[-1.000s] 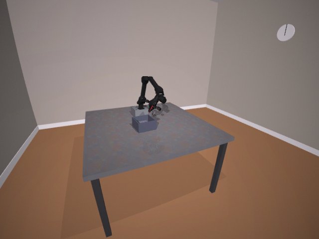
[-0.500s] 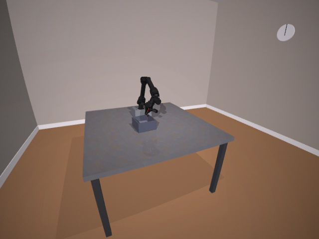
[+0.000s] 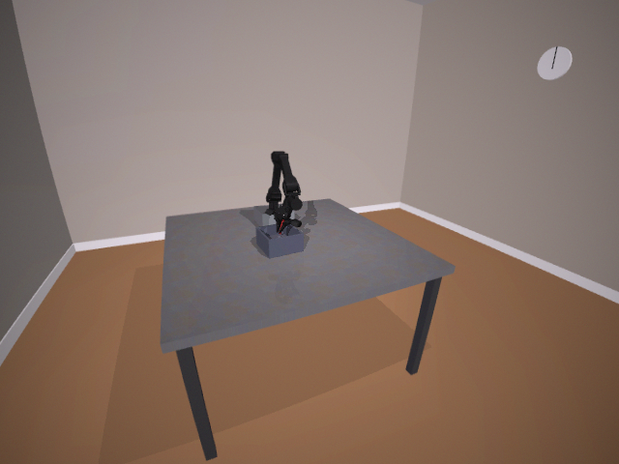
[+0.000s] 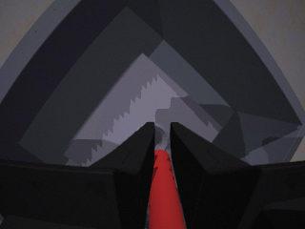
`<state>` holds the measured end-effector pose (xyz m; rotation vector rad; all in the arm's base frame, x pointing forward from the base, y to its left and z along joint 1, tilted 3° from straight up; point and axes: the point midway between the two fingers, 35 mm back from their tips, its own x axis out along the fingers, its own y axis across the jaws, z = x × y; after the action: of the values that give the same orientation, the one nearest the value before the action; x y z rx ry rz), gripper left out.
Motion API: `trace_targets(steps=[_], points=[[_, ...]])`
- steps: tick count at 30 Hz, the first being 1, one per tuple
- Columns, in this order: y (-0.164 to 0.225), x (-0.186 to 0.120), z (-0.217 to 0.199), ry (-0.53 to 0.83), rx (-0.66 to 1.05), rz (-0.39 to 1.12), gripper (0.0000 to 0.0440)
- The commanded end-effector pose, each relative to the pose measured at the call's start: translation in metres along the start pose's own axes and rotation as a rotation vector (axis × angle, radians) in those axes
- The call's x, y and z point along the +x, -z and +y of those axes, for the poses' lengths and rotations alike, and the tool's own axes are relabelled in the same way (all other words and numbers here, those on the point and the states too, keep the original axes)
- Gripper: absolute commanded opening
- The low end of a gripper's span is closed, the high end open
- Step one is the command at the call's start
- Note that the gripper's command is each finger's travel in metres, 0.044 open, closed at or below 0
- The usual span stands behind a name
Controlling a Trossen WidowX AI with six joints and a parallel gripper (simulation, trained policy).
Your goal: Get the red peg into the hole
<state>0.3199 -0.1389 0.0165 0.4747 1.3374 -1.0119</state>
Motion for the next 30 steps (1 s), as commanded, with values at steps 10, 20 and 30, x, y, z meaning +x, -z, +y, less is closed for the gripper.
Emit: trace_targets(steps=[10, 20, 30], points=[[-0.013, 0.017, 0.013, -0.075, -0.091, 0.049, 0.0169], [-0.036, 0.009, 0.042, -0.173, -0.101, 0.096, 0.0401], [-0.055, -0.004, 0.070, -0.283, -0.105, 0.067, 0.0440]])
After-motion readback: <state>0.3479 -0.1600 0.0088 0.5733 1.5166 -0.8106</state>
